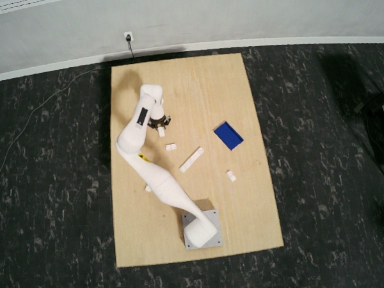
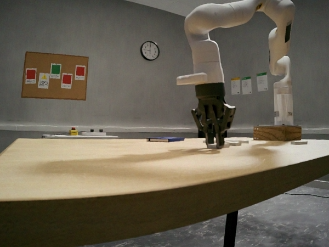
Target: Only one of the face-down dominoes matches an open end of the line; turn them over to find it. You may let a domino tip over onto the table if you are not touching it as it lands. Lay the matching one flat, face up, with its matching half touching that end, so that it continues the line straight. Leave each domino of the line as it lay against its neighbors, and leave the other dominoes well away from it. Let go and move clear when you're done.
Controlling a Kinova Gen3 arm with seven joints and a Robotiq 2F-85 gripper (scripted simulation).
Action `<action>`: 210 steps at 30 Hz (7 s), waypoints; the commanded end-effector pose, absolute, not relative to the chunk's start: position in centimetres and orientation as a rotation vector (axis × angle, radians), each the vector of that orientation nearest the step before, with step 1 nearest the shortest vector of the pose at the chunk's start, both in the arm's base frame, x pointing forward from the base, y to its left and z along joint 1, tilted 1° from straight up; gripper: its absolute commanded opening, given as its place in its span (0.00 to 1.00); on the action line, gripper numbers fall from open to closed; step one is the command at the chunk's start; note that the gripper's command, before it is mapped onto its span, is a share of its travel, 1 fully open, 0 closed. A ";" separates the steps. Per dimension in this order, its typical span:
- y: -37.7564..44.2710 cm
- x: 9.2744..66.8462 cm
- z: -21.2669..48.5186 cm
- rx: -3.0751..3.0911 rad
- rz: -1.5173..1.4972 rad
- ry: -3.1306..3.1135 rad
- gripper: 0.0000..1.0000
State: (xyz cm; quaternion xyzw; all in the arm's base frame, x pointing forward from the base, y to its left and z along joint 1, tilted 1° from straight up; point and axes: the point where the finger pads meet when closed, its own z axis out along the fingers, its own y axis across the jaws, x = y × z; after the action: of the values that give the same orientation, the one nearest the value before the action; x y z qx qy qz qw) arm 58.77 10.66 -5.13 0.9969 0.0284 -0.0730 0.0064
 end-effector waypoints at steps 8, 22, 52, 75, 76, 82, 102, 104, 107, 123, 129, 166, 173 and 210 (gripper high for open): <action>10.7 58.8 -5.0 3.120 -0.226 0.089 0.31; 10.7 58.8 -5.0 3.120 -0.226 0.089 0.31; 10.7 58.9 2.6 3.120 -0.226 0.089 0.31; 10.8 58.9 7.0 3.120 -0.226 0.089 0.31; 10.8 58.9 7.0 3.120 -0.226 0.089 0.31; 10.8 58.9 7.0 3.120 -0.225 0.089 0.31; 10.9 58.8 6.9 3.098 -0.116 0.031 0.31; 10.9 58.8 6.9 3.094 -0.100 0.023 0.31; 10.9 58.7 7.0 3.081 -0.048 -0.005 0.31; 11.1 58.2 7.0 2.944 0.342 -0.212 0.31; 11.2 57.8 7.0 2.819 0.584 -0.341 0.31; 11.6 56.4 7.3 2.066 1.437 -0.784 0.31; 11.6 56.3 7.3 1.997 1.484 -0.810 0.31; 11.8 56.1 7.3 1.873 1.571 -0.854 0.31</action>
State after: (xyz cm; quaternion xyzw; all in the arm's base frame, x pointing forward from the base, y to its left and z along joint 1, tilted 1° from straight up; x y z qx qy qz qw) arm 56.06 11.73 7.21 0.6961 -0.3169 0.5834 0.2731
